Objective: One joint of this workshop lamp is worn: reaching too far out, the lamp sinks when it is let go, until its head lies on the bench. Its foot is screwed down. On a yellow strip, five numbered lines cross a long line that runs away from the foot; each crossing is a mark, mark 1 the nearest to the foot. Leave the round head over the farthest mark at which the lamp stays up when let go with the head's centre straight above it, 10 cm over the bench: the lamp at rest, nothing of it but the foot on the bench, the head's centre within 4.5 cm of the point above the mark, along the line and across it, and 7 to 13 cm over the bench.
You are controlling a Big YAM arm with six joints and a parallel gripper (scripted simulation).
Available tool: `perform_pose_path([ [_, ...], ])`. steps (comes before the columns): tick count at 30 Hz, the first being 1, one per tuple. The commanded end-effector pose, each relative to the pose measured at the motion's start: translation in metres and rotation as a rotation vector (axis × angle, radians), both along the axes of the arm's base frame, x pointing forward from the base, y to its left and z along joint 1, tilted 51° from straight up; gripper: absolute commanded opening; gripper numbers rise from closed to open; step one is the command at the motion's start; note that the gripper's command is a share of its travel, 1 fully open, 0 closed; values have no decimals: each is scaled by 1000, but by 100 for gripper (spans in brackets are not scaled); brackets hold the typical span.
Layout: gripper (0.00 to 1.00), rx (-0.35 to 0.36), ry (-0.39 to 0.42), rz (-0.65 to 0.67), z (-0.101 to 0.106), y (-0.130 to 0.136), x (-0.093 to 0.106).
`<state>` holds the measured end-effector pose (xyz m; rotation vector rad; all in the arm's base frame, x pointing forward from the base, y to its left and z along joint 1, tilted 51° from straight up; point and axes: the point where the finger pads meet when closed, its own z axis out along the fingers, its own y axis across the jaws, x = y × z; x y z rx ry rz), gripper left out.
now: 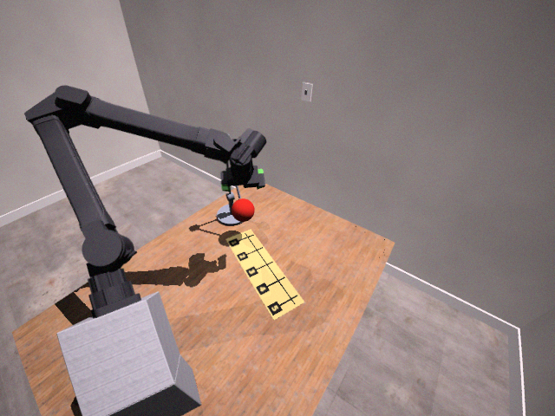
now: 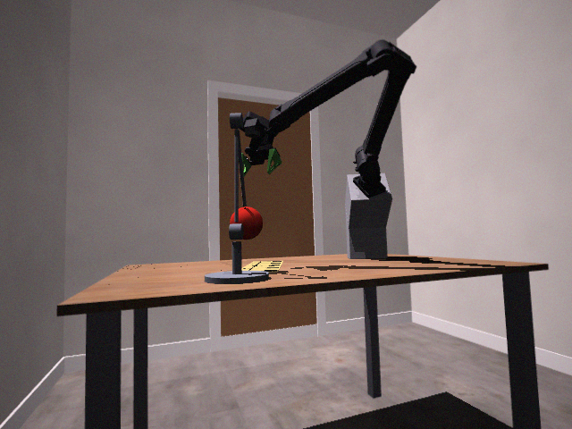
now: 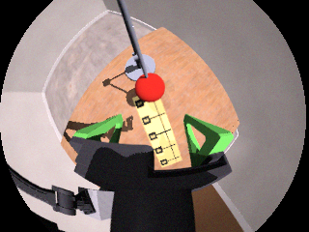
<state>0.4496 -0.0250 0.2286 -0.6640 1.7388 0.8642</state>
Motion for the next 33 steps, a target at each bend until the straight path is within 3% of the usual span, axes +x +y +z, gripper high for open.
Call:
perform_pose_path([
  [1, 100, 124, 212, -5, 5, -1, 3],
  [12, 100, 73, 124, -5, 4, -2, 1],
  [27, 100, -2, -6, -4, 31, -9, 18],
  [33, 100, 22, 38, -5, 27, -8, 16],
])
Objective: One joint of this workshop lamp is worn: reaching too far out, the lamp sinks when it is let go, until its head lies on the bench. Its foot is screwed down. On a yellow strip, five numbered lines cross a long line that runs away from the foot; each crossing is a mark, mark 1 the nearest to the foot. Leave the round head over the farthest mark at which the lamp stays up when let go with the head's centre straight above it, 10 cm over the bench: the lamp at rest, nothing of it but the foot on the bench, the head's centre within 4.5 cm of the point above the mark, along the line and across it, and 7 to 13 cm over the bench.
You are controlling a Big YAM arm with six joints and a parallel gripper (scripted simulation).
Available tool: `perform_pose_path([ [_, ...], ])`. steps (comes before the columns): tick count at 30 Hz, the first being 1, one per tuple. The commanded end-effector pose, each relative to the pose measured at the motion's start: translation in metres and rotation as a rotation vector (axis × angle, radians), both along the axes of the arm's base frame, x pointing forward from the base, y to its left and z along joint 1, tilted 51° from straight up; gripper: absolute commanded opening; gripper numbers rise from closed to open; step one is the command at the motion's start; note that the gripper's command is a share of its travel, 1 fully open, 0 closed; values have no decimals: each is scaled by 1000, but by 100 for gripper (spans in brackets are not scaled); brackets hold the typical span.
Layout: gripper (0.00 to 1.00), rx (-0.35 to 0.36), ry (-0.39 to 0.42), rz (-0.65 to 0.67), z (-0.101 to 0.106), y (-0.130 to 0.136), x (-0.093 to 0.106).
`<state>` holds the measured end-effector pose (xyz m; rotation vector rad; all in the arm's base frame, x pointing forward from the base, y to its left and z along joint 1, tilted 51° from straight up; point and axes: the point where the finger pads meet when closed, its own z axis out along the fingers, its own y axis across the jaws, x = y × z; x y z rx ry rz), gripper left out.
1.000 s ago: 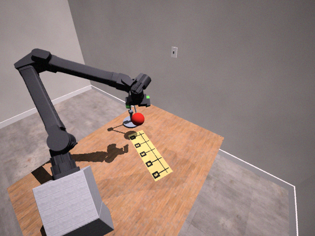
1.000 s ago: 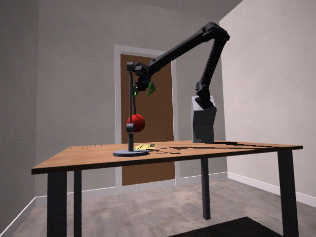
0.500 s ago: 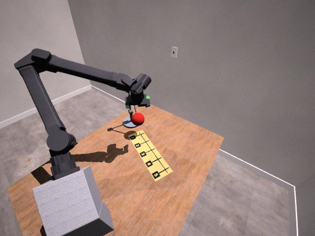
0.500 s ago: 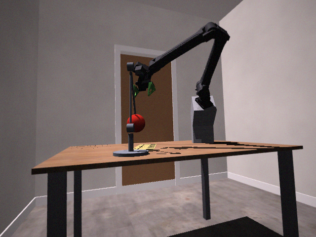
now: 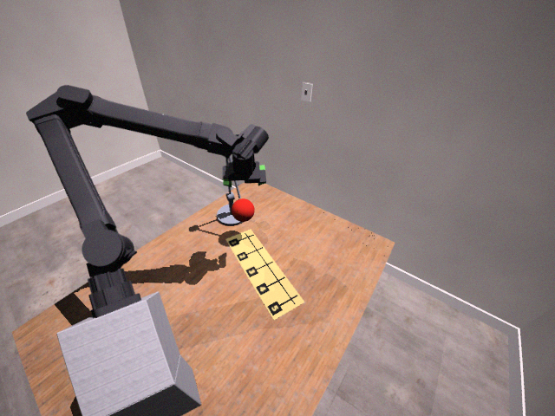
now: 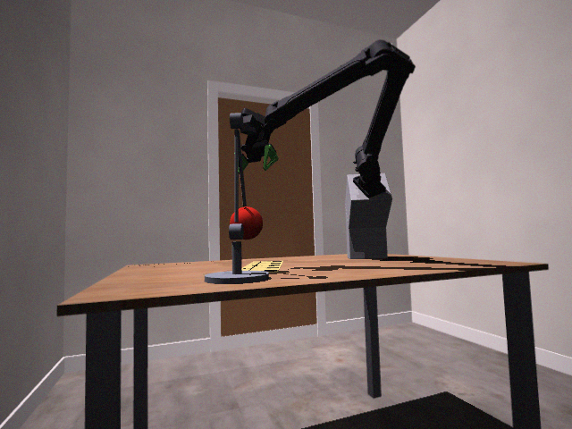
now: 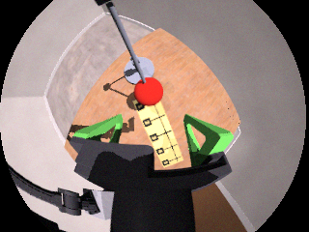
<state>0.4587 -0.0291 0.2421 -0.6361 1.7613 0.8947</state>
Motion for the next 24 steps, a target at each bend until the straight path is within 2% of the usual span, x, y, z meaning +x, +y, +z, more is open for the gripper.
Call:
perform_pose_path([
  [1, 100, 9, 12, -2, 12, -4, 6],
  [11, 100, 72, 121, -5, 2, -2, 0],
  [24, 100, 96, 169, -5, -4, 0, -3],
])
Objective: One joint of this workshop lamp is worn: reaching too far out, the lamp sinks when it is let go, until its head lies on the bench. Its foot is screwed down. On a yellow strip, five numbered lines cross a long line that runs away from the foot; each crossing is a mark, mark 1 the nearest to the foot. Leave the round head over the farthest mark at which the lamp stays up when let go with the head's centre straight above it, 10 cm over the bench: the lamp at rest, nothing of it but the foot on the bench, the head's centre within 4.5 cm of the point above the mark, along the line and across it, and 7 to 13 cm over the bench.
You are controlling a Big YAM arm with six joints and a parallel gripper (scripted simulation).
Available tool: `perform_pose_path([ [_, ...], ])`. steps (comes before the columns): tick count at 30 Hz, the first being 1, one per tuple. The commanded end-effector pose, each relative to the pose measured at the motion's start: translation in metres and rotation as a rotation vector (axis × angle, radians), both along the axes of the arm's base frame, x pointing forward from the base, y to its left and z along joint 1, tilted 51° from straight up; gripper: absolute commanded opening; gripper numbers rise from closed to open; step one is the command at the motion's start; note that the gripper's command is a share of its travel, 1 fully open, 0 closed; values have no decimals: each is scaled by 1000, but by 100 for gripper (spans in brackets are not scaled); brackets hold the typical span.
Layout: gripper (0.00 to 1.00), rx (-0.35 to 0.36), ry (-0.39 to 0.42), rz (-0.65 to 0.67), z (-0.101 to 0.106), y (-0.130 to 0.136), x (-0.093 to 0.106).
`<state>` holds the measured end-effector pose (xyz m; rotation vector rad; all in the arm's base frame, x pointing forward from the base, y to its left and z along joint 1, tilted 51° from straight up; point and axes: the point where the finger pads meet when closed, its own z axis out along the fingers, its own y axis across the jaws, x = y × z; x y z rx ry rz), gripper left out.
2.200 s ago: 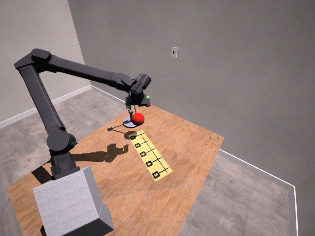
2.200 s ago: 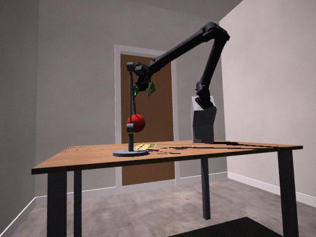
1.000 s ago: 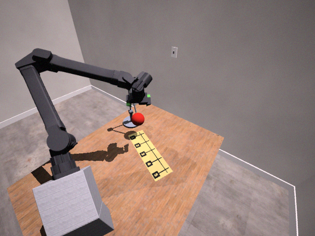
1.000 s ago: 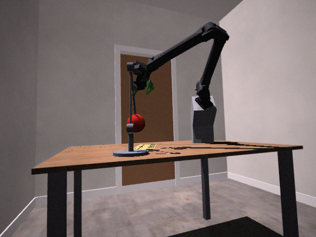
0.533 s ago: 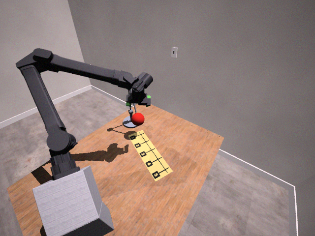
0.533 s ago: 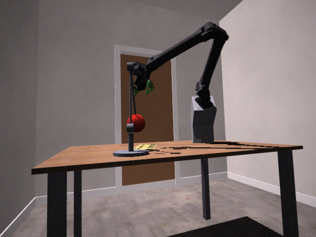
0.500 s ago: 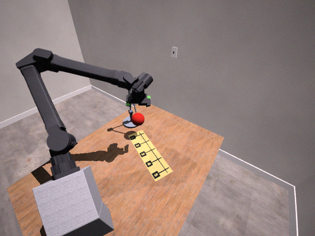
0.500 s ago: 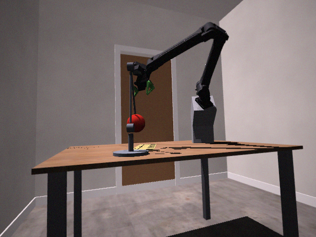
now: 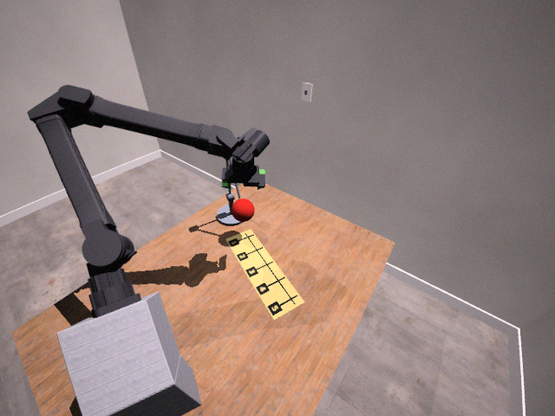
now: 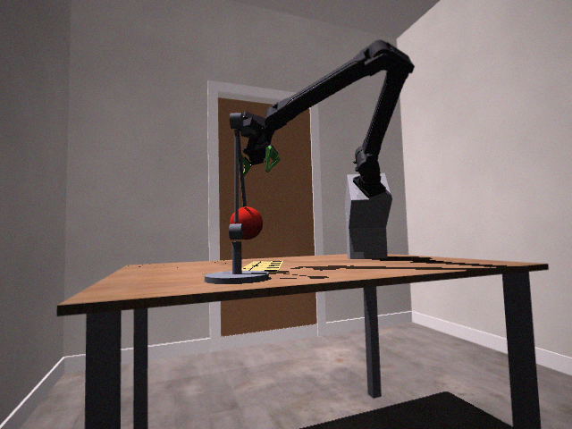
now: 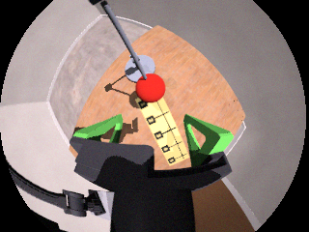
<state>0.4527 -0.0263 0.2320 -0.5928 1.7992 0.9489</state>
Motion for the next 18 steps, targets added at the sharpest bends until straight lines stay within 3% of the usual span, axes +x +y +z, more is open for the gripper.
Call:
perform_pose_path([
  [1, 100, 66, 111, -5, 6, -3, 2],
  [6, 100, 73, 123, -5, 4, -2, 1],
  [18, 100, 13, 20, -4, 23, -6, 12],
])
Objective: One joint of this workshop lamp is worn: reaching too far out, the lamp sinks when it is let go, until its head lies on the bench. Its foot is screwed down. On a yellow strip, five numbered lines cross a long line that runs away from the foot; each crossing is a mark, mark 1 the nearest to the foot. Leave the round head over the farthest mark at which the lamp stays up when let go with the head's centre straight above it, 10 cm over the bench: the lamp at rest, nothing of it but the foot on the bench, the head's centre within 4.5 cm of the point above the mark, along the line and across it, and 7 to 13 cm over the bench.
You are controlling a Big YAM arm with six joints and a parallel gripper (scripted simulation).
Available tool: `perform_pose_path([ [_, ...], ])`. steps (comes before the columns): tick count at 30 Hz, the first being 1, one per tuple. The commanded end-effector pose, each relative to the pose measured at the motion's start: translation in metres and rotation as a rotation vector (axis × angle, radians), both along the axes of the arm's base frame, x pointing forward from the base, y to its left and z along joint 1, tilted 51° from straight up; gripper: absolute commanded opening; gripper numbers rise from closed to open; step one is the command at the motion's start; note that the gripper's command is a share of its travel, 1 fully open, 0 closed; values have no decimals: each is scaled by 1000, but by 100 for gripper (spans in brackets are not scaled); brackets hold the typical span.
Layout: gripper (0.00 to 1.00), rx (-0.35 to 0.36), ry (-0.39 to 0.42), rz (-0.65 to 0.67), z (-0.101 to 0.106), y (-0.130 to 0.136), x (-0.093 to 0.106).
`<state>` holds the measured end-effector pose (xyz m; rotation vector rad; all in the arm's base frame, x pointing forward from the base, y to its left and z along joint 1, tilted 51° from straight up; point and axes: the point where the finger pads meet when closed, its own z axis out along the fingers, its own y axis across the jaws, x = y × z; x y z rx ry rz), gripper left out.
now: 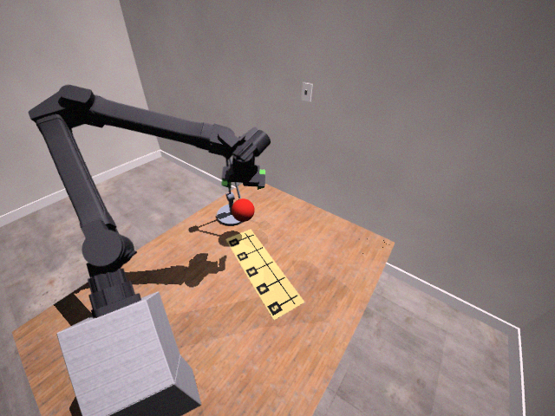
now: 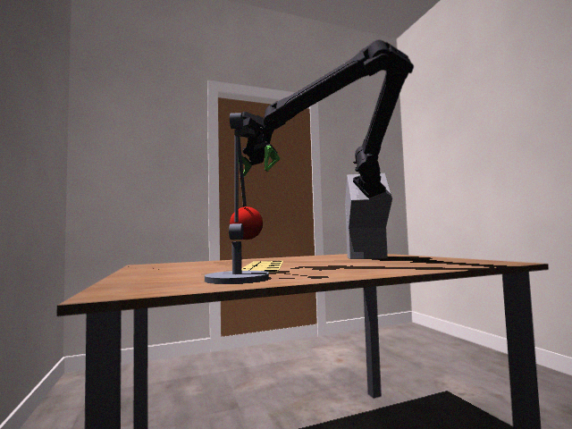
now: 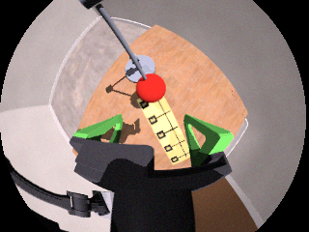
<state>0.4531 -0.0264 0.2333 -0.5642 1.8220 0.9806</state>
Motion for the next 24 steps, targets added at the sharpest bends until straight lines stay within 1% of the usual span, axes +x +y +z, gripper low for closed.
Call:
perform_pose_path([
  [1, 100, -12, -27, -2, 23, -7, 13],
  [3, 100, -22, -44, -1, 26, -7, 14],
  [5, 100, -22, -44, -1, 26, -7, 14],
  [20, 100, 67, 110, -5, 11, -5, 6],
  [24, 100, 70, 116, -5, 10, -4, 6],
])
